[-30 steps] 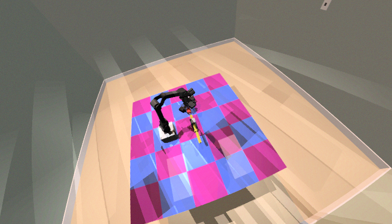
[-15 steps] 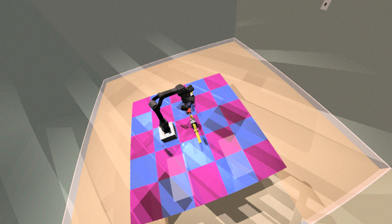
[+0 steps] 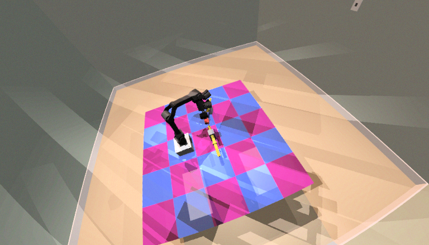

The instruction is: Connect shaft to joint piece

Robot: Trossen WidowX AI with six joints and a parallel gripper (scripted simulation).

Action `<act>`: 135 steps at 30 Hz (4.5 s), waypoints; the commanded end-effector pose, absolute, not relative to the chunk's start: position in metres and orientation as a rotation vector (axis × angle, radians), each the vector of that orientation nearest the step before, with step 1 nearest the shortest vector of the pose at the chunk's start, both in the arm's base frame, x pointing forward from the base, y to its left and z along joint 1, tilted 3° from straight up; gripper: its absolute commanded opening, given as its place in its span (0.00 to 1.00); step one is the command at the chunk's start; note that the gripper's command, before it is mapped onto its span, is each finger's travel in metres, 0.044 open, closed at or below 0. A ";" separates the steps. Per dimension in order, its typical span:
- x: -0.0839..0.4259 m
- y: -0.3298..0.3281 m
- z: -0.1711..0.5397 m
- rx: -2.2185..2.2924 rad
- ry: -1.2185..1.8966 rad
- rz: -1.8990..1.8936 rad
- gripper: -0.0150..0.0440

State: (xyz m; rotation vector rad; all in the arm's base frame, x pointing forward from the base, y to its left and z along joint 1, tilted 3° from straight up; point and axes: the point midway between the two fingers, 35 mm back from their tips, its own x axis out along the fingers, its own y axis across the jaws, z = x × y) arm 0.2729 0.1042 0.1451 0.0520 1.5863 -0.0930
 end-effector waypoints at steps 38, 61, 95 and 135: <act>0.260 0.035 0.100 0.692 1.488 -0.642 1.00; 0.260 0.032 0.091 1.291 1.268 -1.168 1.00; 0.260 0.034 0.009 1.429 1.195 -1.293 1.00; 0.271 0.102 -0.023 1.434 1.200 -1.290 1.00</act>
